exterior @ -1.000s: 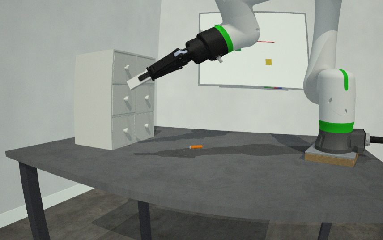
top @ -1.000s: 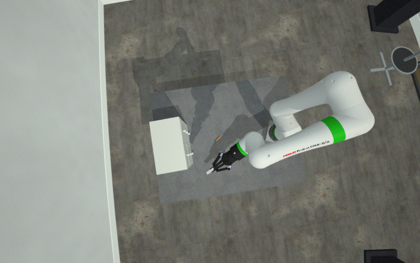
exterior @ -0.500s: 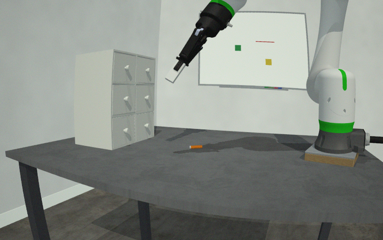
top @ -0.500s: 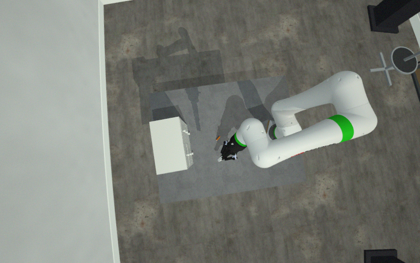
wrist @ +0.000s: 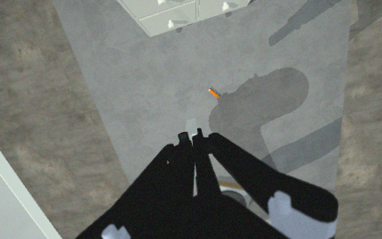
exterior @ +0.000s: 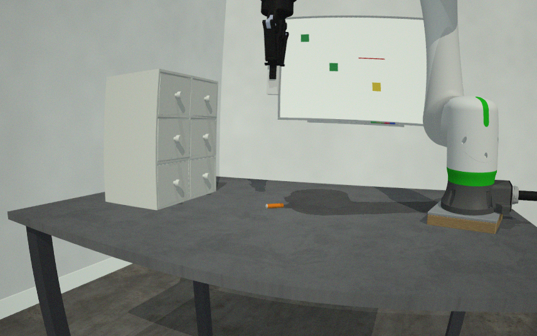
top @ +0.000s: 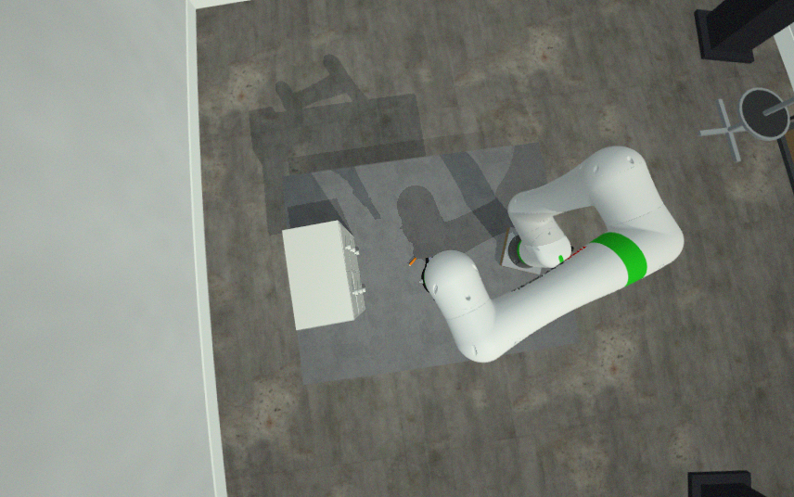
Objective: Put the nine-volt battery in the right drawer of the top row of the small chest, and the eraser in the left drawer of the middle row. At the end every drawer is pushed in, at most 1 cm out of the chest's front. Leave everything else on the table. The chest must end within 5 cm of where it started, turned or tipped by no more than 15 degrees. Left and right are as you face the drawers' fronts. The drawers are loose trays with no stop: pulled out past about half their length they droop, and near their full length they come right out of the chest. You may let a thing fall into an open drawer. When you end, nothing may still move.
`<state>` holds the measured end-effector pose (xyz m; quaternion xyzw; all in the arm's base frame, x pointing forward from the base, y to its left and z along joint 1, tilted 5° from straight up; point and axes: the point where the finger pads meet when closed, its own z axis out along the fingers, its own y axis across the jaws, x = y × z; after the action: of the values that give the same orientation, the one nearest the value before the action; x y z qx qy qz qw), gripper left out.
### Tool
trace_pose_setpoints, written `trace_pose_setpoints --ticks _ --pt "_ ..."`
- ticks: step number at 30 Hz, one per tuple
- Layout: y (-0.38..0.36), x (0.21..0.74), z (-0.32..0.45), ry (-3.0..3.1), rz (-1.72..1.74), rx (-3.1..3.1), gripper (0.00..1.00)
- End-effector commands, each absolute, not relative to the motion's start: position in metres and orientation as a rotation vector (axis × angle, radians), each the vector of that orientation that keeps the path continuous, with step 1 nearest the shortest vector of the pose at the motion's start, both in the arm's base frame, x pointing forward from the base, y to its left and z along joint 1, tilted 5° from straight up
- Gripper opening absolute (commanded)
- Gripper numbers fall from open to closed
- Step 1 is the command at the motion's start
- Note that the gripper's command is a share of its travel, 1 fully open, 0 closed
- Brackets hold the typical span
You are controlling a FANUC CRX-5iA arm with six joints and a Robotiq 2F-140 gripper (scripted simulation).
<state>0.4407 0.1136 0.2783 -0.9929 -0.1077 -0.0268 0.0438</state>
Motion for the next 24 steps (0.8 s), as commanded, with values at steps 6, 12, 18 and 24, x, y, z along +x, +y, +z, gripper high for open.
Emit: trace_pose_setpoints --ticks 6,12,18,24 --pt "0.1144 0.4402 0.2768 -0.327 -0.039 -3.045 1.00" --pt "0.1144 0.4402 0.2768 -0.327 -0.039 -3.045 1.00" --pt "0.1144 0.4402 0.2768 -0.327 -0.039 -3.045 1.00" --pt "0.1144 0.4402 0.2768 -0.327 -0.039 -3.045 1.00"
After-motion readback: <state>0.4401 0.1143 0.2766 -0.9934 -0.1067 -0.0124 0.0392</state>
